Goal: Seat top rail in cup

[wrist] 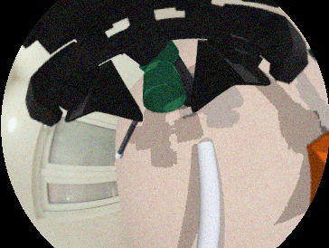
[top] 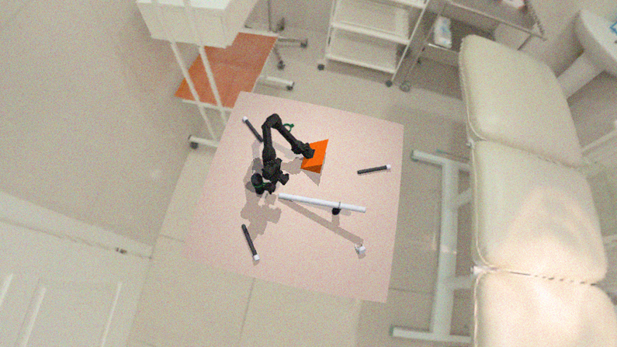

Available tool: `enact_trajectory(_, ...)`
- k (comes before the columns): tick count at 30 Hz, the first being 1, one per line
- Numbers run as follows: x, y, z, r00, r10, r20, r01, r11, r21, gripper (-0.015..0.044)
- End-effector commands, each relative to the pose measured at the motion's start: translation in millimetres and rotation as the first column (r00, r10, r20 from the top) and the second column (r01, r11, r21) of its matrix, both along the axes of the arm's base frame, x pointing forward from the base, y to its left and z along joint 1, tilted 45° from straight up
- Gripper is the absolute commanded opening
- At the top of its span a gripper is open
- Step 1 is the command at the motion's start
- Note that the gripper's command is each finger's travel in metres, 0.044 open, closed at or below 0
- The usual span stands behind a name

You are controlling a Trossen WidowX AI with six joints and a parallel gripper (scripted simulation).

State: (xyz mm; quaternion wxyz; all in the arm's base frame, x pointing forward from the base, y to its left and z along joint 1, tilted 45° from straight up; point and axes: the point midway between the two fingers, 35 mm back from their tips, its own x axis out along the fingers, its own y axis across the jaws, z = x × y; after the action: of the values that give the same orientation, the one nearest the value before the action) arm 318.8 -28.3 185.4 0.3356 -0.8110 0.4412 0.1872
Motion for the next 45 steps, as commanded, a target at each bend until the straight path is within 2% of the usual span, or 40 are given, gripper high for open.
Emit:
enact_trajectory(1, 0.8, 10.7, 0.2, 1.000, -0.002, 0.001, 0.002, 1.000, 0.003, 0.0420)
enact_trajectory(2, 0.8, 14.5, 0.1, 1.000, -0.003, 0.001, 0.003, 1.000, 0.003, 0.0440)
enact_trajectory(11, -1.2, 48.8, 0.2, 1.000, -0.004, 0.005, 0.004, 1.000, -0.001, 0.0440)
enact_trajectory(15, -1.2, 49.2, -1.4, 1.000, -0.003, 0.005, 0.003, 1.000, 0.008, 0.0440)
enact_trajectory(21, 0.6, 84.0, -6.5, 0.957, -0.231, 0.173, 0.188, 0.954, 0.234, 0.0440)
enact_trajectory(29, -4.7, 134.9, -13.3, 0.747, -0.590, 0.307, 0.355, 0.744, 0.566, 0.0440)
enact_trajectory(36, -16.5, 177.7, -18.4, 0.454, -0.837, 0.304, 0.346, 0.481, 0.806, 0.0440)
enact_trajectory(41, -23.7, 196.5, -20.5, 0.308, -0.914, 0.266, 0.289, 0.356, 0.889, 0.0440)
enact_trajectory(45, -24.4, 198.3, -20.7, 0.294, -0.920, 0.261, 0.282, 0.344, 0.895, 0.0440)
